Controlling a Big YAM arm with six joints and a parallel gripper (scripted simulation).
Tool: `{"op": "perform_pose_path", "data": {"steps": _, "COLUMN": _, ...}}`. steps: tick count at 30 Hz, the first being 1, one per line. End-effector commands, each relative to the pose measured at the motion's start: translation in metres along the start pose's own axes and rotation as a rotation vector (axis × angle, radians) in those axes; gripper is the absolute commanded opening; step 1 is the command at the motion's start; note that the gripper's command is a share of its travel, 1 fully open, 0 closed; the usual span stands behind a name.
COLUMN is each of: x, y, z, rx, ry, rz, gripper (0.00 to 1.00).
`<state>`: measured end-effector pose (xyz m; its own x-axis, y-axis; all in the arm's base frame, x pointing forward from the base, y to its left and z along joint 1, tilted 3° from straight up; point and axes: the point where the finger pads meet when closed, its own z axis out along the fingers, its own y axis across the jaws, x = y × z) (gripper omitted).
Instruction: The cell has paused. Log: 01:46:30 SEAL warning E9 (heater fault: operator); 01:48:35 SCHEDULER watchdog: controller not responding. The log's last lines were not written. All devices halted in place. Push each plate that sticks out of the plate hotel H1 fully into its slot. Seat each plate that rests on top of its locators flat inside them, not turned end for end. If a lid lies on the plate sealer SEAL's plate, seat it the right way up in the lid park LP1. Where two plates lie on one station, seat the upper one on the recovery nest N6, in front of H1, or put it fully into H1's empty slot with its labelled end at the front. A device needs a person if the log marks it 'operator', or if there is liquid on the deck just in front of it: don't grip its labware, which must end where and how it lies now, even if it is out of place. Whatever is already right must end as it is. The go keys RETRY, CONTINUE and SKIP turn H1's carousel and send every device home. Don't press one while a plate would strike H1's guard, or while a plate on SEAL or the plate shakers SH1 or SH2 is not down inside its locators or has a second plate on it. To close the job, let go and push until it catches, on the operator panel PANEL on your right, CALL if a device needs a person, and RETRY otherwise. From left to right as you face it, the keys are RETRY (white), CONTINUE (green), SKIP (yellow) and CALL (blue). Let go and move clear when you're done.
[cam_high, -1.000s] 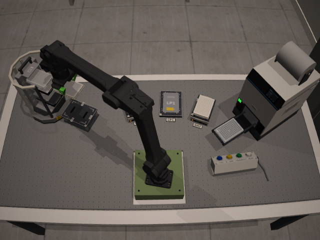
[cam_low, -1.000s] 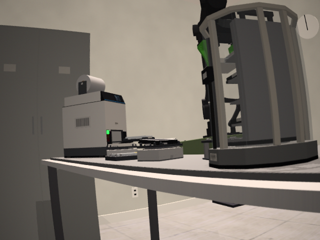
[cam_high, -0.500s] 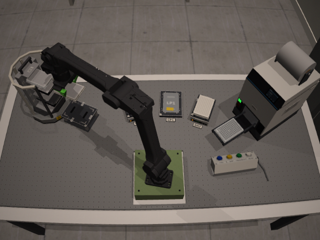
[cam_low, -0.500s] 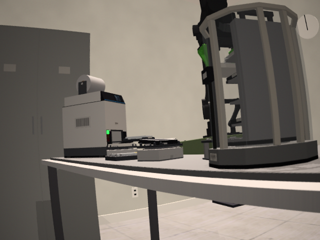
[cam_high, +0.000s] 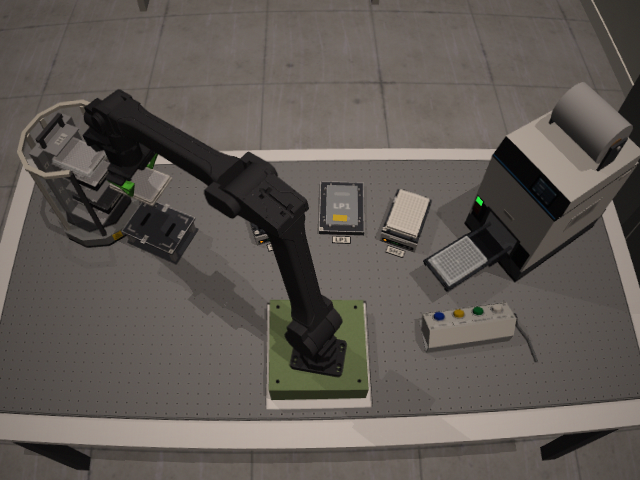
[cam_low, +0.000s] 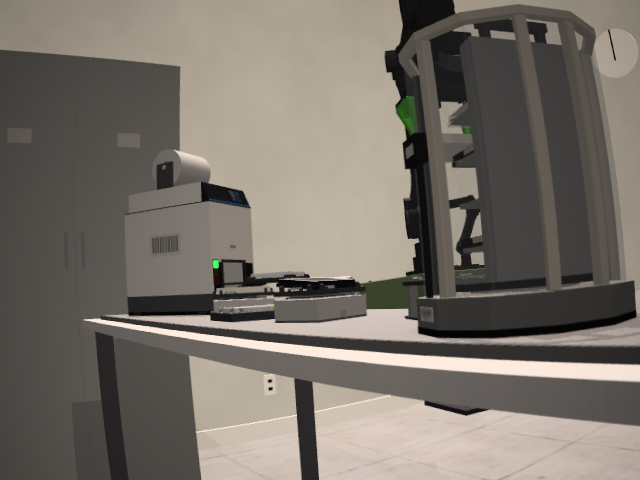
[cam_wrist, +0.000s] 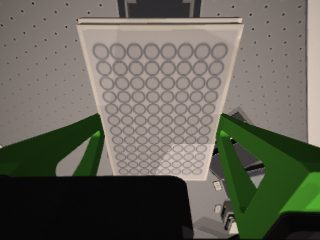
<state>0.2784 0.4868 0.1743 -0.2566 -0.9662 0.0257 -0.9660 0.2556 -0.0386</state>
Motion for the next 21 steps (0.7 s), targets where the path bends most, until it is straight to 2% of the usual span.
{"op": "perform_pose_path", "data": {"steps": 1, "x": 0.0, "y": -0.005, "z": 0.018, "rx": -0.005, "ry": 0.015, "rz": -0.006, "gripper": 0.8}}
{"op": "perform_pose_path", "data": {"steps": 21, "x": 0.0, "y": -0.005, "z": 0.034, "rx": -0.005, "ry": 0.015, "rz": -0.006, "gripper": 0.8}}
